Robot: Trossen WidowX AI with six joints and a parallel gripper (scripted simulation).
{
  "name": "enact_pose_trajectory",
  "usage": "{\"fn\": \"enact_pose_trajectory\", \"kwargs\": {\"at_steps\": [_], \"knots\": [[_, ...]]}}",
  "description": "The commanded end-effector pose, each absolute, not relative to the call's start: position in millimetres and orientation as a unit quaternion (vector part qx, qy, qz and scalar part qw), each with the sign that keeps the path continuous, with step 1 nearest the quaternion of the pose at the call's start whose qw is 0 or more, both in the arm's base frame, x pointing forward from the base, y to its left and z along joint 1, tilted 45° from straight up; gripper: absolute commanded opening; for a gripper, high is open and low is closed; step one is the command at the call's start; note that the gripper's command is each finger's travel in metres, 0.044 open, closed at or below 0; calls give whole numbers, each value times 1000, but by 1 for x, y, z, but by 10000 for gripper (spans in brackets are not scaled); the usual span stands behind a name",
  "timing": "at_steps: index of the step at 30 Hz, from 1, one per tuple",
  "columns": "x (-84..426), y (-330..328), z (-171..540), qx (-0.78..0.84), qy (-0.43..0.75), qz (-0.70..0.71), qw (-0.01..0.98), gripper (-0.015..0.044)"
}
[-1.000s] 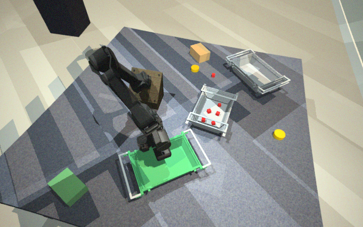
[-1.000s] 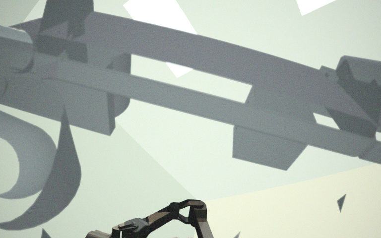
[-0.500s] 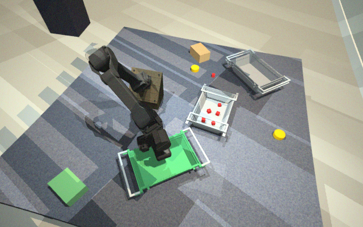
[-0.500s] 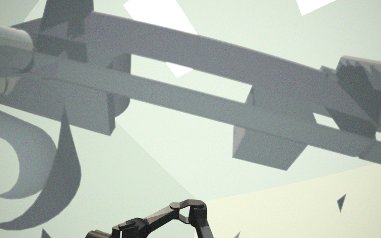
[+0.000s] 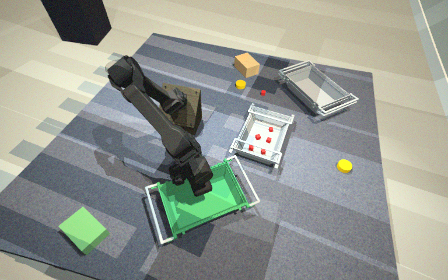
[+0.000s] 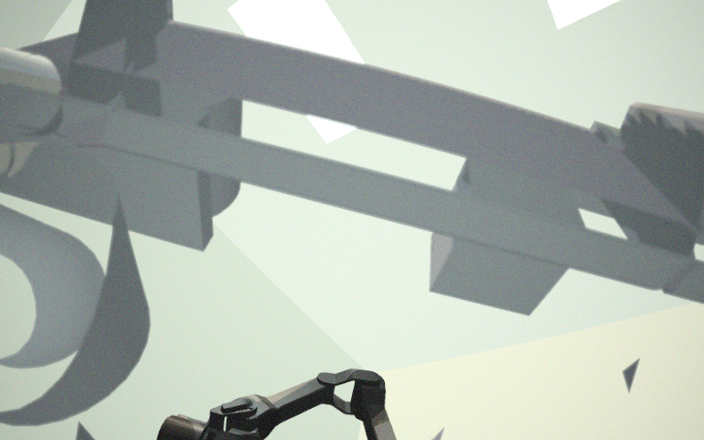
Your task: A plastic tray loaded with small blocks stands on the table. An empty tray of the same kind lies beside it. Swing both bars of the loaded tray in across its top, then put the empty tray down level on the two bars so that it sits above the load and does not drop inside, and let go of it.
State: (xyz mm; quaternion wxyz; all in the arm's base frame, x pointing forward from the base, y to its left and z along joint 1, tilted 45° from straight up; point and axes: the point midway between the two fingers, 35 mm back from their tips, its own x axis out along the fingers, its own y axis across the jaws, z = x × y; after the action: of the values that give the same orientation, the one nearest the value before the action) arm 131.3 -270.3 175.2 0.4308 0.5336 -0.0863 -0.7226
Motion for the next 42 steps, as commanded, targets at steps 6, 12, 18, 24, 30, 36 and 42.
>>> {"fn": "enact_pose_trajectory", "kwargs": {"at_steps": [6,12,18,24,30,36,42], "knots": [[134,-234,208,535,-83,-723,430,0],[133,-224,218,534,-84,-722,431,0],[135,-218,223,536,-82,-723,429,0],[140,-196,239,540,-78,-723,424,0],[141,-174,258,539,-77,-724,423,0],[137,-155,277,536,-79,-724,428,0],[137,-152,280,536,-80,-723,428,0]]}}
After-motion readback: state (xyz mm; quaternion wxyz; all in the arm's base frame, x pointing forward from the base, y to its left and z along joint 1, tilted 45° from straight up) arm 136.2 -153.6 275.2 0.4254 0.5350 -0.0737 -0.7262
